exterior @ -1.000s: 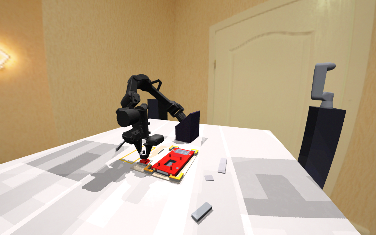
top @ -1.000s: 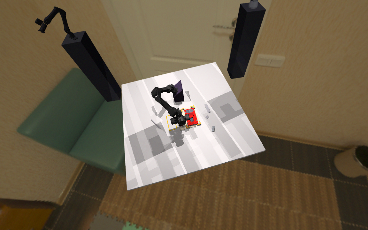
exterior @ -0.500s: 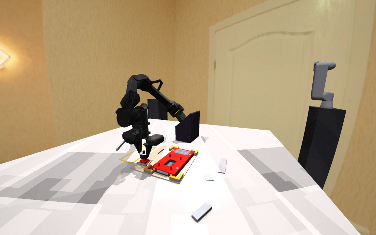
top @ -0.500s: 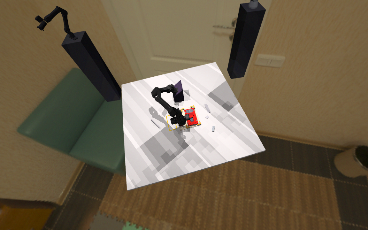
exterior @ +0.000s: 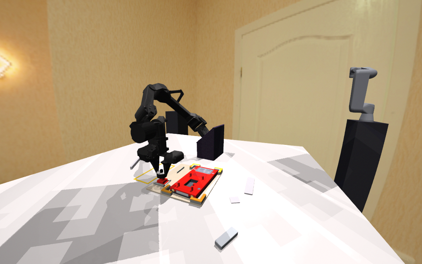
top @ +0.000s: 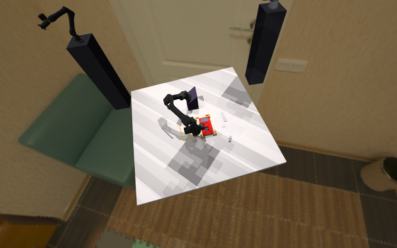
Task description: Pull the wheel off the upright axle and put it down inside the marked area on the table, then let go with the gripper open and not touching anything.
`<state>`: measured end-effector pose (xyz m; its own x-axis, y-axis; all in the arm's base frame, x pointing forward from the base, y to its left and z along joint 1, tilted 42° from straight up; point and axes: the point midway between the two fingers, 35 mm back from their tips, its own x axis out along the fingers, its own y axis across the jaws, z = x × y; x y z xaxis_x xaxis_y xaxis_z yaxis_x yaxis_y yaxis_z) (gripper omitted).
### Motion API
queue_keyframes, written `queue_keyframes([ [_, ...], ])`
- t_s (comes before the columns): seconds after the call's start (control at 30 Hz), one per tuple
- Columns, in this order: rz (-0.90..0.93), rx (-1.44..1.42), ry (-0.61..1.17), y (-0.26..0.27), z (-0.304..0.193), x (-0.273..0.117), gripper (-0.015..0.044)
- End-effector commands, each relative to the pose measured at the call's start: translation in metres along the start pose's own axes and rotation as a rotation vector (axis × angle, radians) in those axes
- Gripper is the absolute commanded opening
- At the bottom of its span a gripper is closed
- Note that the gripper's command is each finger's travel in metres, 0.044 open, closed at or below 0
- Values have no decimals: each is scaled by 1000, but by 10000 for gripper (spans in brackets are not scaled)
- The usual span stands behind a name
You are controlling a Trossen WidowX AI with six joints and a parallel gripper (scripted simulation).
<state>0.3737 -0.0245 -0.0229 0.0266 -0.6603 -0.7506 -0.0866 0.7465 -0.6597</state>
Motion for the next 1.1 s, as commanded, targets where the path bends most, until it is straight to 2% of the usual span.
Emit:
queue_keyframes([
  [0.0, 1, -10, -12, 2, 1, -10, 0],
  [1.07, 0, -12, -13, 2, 1, -21, 0],
])
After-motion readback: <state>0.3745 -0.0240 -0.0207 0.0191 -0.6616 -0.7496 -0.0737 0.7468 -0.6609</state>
